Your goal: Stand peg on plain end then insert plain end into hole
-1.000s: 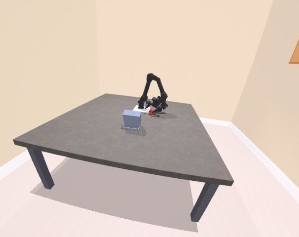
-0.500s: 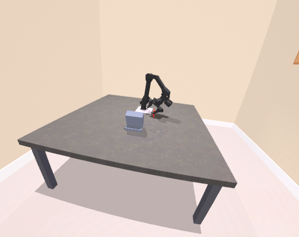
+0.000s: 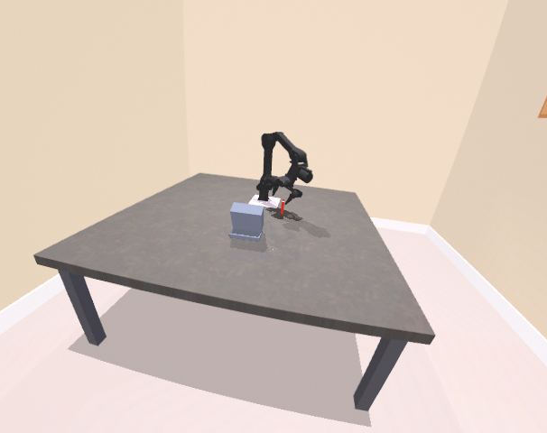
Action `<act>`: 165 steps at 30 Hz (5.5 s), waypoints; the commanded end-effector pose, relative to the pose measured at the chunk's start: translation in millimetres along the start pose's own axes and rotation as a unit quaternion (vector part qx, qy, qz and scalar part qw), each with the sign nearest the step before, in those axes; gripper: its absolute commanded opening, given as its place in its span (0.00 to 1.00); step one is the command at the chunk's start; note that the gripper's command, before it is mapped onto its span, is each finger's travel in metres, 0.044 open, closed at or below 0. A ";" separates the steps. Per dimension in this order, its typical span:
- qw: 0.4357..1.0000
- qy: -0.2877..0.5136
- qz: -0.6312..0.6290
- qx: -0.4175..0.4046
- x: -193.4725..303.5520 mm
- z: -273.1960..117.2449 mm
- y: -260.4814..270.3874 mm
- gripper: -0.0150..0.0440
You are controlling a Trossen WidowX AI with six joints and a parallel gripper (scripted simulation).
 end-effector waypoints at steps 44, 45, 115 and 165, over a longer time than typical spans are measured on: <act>0.980 0.081 -0.061 -0.170 -20.6 -8.8 -8.6 1.00; 0.980 0.081 -0.061 -0.170 -20.3 -7.3 -8.0 1.00; 0.980 0.079 -0.061 -0.170 -24.7 -14.2 -8.4 0.25; 0.968 0.017 0.077 -0.236 -52.0 -20.4 -28.2 0.25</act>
Point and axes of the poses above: the point midway between the two fingers, 35 mm back from their tips, its own z axis out along the fingers, its own y axis across the jaws, x = y × z, the point moved 6 cm from there along -z, back along the fingers, and after that the axes turned 13 degrees about -z, right-handed, at the moved point
